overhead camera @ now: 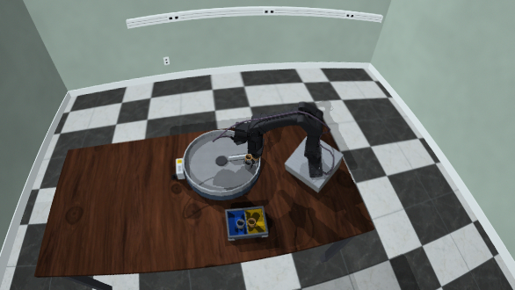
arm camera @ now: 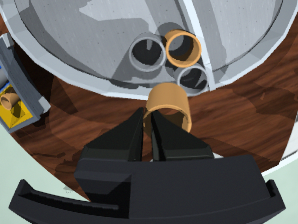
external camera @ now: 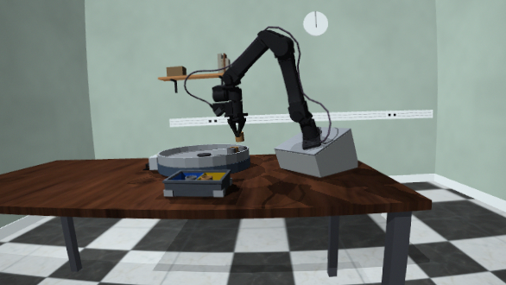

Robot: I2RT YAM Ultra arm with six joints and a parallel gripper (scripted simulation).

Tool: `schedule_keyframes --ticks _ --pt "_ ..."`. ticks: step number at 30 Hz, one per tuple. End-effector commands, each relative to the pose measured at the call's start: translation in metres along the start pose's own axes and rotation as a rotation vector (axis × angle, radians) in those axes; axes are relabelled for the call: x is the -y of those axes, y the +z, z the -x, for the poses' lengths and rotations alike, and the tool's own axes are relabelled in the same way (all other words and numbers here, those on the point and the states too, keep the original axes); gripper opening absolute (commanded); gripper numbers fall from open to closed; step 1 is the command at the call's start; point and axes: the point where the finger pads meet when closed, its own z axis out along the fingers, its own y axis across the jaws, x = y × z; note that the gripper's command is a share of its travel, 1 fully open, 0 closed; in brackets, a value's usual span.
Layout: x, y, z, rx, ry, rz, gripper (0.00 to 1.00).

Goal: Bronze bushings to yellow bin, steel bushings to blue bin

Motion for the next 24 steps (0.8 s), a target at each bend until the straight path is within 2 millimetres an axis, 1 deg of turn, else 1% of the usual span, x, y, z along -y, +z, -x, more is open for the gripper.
schedule_keyframes --ticks 1,12,14,19,24 --pt "0.000 -0.017 0.010 0.052 -0.004 0.001 0.00" --pt "-0.002 -0.016 0.010 0.051 -0.002 -0.001 0.00" --pt "-0.008 -0.015 0.009 0.046 -0.015 -0.002 0.00" --pt "-0.012 -0.015 0.008 0.047 -0.022 -0.006 0.00" --pt "-0.028 -0.015 0.005 0.049 -0.044 -0.004 0.00"
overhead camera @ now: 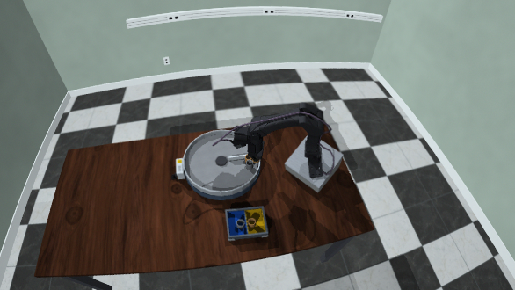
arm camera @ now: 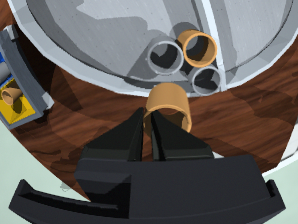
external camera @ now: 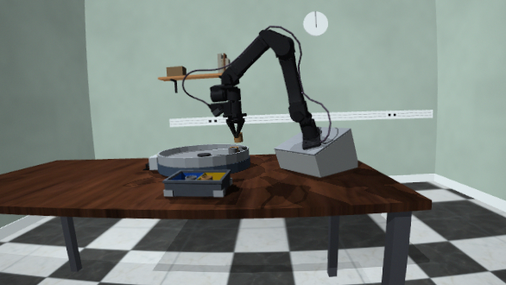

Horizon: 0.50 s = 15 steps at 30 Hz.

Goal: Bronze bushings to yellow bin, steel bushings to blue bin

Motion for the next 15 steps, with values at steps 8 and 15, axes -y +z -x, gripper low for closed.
schedule_keyframes --ticks 8,15 --pt "-0.054 -0.016 -0.002 0.052 -0.070 0.000 0.00" --pt "-0.089 -0.016 -0.011 0.052 -0.117 0.005 0.00"
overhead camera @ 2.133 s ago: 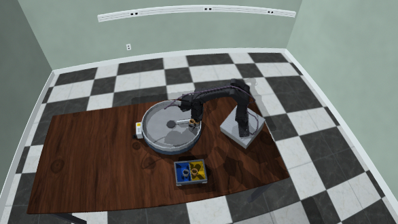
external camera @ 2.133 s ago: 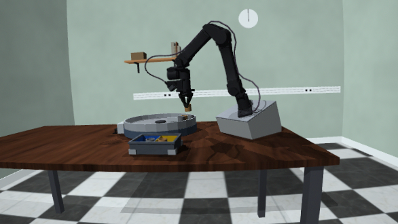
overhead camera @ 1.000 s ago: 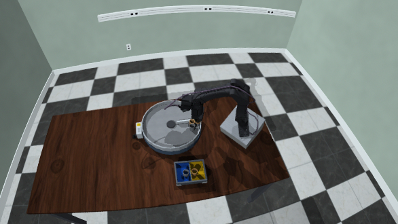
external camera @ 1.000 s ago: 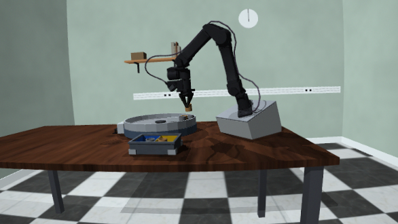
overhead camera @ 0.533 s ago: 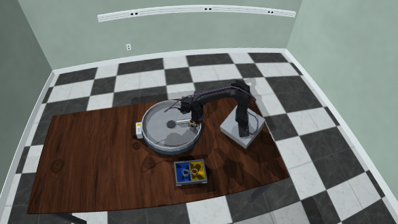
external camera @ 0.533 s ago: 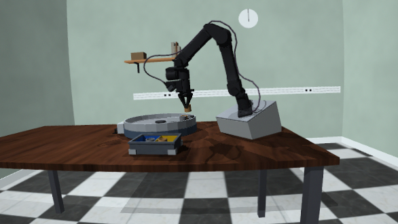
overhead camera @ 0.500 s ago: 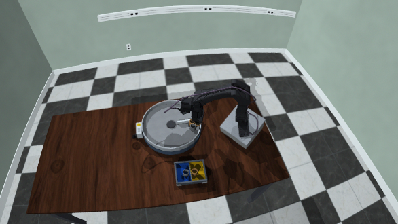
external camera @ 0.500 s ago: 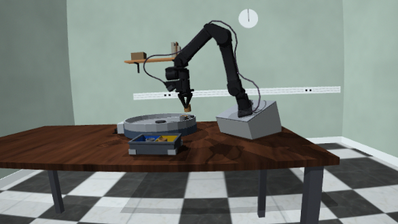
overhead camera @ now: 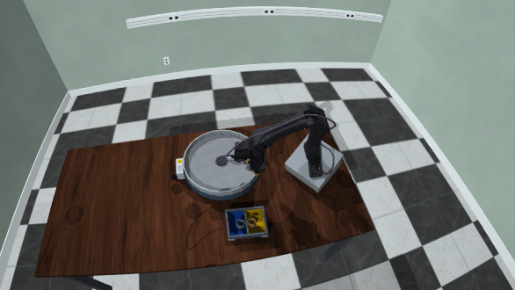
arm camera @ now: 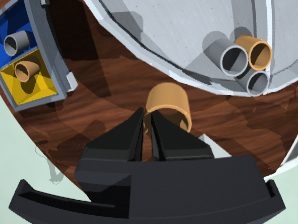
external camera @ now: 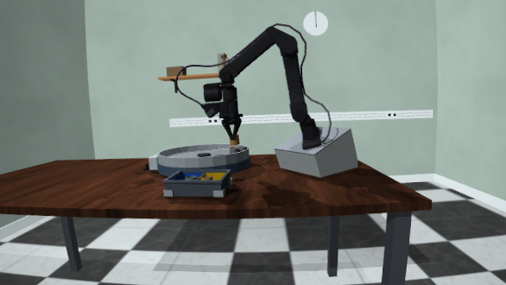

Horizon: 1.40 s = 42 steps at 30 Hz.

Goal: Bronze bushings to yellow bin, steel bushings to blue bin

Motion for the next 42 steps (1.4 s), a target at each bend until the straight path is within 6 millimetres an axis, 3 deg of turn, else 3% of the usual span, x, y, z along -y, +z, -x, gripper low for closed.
schedule_keyframes --ticks 1,4,12,14,19,24,31,33,36,42 --pt "-0.024 -0.017 0.009 0.059 -0.008 -0.008 0.00" --pt "-0.045 -0.007 0.005 0.026 -0.032 -0.018 0.00" --pt "-0.110 -0.006 -0.003 0.027 -0.122 -0.017 0.00" --pt "-0.110 -0.006 -0.003 0.027 -0.122 -0.017 0.00" --pt "-0.149 -0.006 -0.008 0.028 -0.175 -0.017 0.00" --pt "-0.176 -0.006 -0.010 0.028 -0.212 -0.017 0.00" --pt "-0.192 -0.007 -0.012 0.033 -0.233 -0.013 0.00" --pt "-0.197 -0.018 -0.012 0.057 -0.239 0.007 0.00" --pt "-0.198 -0.008 -0.013 0.034 -0.242 -0.012 0.00" --pt "-0.197 -0.014 -0.010 0.050 -0.235 -0.004 0.00"
